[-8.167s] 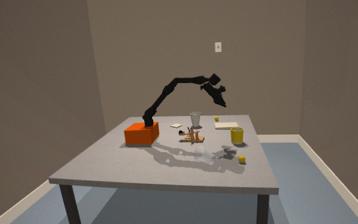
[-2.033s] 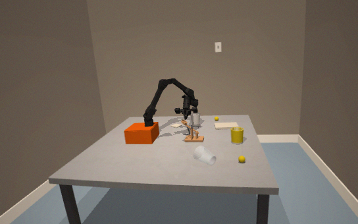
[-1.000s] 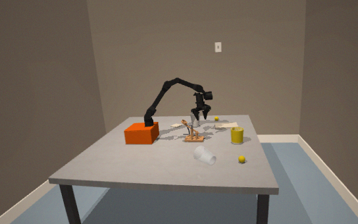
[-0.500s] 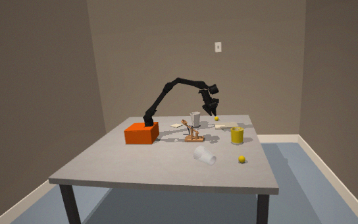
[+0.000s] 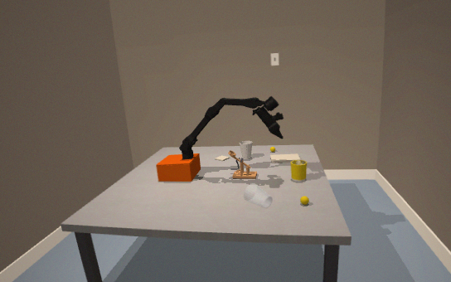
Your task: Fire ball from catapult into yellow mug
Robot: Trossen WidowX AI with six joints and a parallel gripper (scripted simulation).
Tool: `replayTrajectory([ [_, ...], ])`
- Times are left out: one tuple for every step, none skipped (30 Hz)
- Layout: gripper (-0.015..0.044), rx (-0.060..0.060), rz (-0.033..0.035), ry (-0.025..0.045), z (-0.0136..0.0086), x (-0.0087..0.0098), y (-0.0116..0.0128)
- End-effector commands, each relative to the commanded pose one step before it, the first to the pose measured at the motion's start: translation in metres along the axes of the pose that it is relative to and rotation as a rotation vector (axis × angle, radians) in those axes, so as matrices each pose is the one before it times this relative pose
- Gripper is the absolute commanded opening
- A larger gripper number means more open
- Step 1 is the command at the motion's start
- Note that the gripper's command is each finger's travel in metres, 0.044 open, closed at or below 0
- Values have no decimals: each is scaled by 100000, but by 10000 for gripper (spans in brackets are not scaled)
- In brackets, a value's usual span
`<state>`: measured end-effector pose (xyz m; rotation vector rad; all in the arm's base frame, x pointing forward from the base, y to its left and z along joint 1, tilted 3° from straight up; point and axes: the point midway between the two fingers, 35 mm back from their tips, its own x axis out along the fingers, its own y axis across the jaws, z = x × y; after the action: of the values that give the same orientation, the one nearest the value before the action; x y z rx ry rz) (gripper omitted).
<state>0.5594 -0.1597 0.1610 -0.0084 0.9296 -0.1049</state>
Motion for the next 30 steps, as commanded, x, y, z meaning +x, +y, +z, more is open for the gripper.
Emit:
replayTrajectory([
  [440, 8321, 644, -7976, 1668, -1264, -1912],
  [440, 1705, 49, -1320, 281, -221, -363],
  [440, 1015, 34, -792, 173, -133, -215],
  [440, 337, 12, -264, 58, -44, -71],
  [440, 0, 0, 0, 0, 0, 0],
  [440, 0, 0, 0, 0, 0, 0],
  [440, 0, 0, 0, 0, 0, 0],
  [440, -113, -26, -325, 106, 63, -67],
  [440, -339, -82, -969, 311, 187, -200],
  [440, -342, -88, -965, 300, 187, -201],
  [440, -115, -30, -321, 98, 63, -67],
  [440, 0, 0, 0, 0, 0, 0],
  [440, 0, 0, 0, 0, 0, 0],
  [440, 0, 0, 0, 0, 0, 0],
  [440, 0, 0, 0, 0, 0, 0],
  [440, 0, 0, 0, 0, 0, 0],
  [440, 0, 0, 0, 0, 0, 0],
  [440, 0, 0, 0, 0, 0, 0],
  [440, 0, 0, 0, 0, 0, 0],
  [440, 0, 0, 0, 0, 0, 0],
  [440, 0, 0, 0, 0, 0, 0],
  [440, 0, 0, 0, 0, 0, 0],
  [440, 0, 0, 0, 0, 0, 0],
  [440, 0, 0, 0, 0, 0, 0],
  [440, 0, 0, 0, 0, 0, 0],
  [440, 0, 0, 0, 0, 0, 0],
  [440, 0, 0, 0, 0, 0, 0],
  [440, 0, 0, 0, 0, 0, 0],
  [440, 0, 0, 0, 0, 0, 0],
  [440, 0, 0, 0, 0, 0, 0],
])
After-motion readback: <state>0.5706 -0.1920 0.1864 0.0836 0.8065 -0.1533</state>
